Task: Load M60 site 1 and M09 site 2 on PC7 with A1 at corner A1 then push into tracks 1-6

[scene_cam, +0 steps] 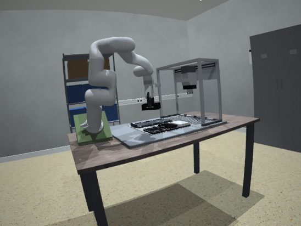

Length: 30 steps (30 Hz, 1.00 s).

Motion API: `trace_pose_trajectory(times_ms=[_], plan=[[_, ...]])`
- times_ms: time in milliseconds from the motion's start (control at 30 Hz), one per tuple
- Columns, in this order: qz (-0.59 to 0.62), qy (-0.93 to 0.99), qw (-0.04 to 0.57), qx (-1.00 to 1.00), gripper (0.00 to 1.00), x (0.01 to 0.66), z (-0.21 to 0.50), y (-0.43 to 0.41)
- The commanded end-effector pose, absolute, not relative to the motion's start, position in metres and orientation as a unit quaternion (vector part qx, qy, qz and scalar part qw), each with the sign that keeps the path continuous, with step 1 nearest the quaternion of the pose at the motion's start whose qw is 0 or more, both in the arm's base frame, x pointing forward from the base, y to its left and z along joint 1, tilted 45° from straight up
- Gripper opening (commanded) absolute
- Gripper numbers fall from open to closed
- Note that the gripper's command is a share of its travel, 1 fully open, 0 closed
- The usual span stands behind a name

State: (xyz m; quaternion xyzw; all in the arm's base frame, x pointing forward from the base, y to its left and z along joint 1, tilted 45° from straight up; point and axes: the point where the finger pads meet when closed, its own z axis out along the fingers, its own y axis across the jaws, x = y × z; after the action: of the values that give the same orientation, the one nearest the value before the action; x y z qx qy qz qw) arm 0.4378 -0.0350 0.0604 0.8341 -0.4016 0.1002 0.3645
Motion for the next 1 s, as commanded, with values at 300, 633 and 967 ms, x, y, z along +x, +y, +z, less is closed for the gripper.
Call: trace_pose_trajectory(times_ms=[300, 633, 967], plan=[[0.015, -0.227, 0.380, 0.897, 0.00, 0.475, 0.022, -0.001], [-0.035, -0.105, 0.378, 0.919, 0.00, 0.497, -0.004, 0.020], [-0.048, -0.073, 0.377, 0.922, 0.00, 0.521, -0.032, 0.044]])
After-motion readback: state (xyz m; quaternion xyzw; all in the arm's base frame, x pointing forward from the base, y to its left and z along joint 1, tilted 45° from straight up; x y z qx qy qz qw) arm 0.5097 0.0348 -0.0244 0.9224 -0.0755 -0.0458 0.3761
